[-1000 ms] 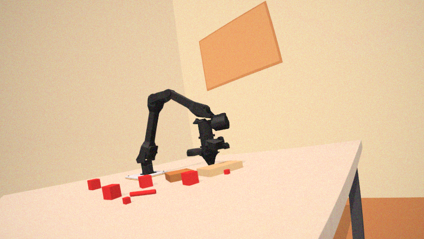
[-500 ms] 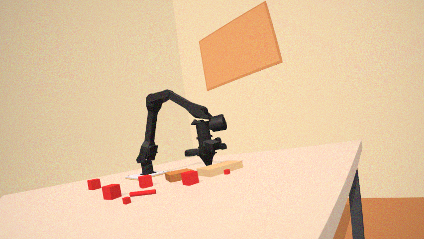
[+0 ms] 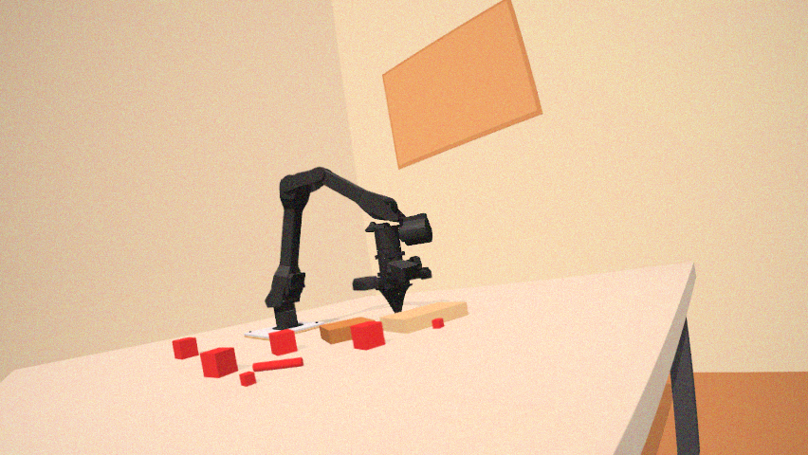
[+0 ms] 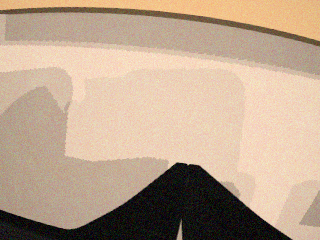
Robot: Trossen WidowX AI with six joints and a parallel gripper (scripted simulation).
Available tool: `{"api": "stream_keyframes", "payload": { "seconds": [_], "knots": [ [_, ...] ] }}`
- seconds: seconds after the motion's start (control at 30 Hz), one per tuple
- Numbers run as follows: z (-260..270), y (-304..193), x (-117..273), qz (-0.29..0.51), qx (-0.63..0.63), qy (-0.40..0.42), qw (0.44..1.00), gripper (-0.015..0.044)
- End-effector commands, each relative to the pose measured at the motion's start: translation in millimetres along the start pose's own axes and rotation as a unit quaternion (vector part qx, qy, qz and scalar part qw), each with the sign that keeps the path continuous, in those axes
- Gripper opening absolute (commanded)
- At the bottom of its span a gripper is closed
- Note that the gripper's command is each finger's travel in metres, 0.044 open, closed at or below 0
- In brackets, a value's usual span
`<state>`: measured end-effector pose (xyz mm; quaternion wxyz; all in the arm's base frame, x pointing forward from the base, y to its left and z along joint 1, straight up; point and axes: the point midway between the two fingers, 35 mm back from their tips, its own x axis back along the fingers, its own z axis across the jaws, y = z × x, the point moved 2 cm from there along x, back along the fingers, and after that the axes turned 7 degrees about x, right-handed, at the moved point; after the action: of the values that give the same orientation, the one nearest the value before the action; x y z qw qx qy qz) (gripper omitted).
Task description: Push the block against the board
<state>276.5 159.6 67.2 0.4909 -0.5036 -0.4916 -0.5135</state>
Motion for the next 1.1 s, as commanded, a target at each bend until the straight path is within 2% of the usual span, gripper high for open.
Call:
{"api": "stream_keyframes", "payload": {
  "seconds": [0.0,0.27,0.5,0.73,0.97,1.07],
  "knots": [
    [1,2,42,-0.010,-0.001,0.003,1.000,0.0000],
    [0,10,47,-0.010,0.000,0.003,1.000,0.0000],
    [-25,90,56,-0.014,0.001,0.002,1.000,0.0000],
    [-75,161,53,-0.017,0.002,-0.001,1.000,0.0000],
    [-80,167,50,-0.018,0.002,-0.001,1.000,0.0000],
    [-80,169,18,-0.018,0.002,-0.001,1.000,0.0000]
  ]
}}
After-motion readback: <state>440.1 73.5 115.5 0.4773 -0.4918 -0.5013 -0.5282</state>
